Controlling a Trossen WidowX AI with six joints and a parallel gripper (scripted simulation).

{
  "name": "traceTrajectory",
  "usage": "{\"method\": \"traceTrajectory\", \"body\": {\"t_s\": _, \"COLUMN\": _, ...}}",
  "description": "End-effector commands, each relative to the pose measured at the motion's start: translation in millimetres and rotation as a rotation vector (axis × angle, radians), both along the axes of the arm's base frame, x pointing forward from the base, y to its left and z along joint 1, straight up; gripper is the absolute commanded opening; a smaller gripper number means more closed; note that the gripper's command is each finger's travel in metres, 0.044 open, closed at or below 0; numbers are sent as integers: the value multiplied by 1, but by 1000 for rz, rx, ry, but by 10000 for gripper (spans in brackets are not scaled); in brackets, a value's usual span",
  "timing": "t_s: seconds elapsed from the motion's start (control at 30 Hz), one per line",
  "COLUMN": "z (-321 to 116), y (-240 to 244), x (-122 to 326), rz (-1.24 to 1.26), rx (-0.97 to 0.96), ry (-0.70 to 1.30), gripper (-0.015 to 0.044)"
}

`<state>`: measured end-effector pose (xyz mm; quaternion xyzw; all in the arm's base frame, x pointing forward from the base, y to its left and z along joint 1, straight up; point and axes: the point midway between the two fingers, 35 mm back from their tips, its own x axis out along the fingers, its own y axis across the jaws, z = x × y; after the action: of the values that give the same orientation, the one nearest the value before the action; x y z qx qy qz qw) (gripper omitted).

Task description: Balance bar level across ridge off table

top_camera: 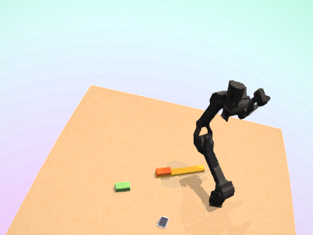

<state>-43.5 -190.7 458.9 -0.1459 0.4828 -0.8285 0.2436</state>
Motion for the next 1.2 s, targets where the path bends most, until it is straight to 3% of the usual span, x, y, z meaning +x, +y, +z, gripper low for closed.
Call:
{"method": "traceTrajectory", "body": {"t_s": 0.0, "z": 0, "y": 1, "x": -1, "rz": -3, "rx": 1, "ry": 1, "gripper": 374}}
{"method": "traceTrajectory", "body": {"t_s": 0.1, "z": 3, "y": 11, "x": -8, "rz": -49, "rx": 13, "ry": 13, "gripper": 315}}
{"method": "traceTrajectory", "body": {"t_s": 0.57, "z": 3, "y": 82, "x": -64, "rz": -393, "rx": -230, "ry": -108, "gripper": 315}}
{"method": "traceTrajectory", "body": {"t_s": 1.17, "z": -6, "y": 176, "x": -94, "rz": -781, "rx": -668, "ry": -202, "gripper": 315}}
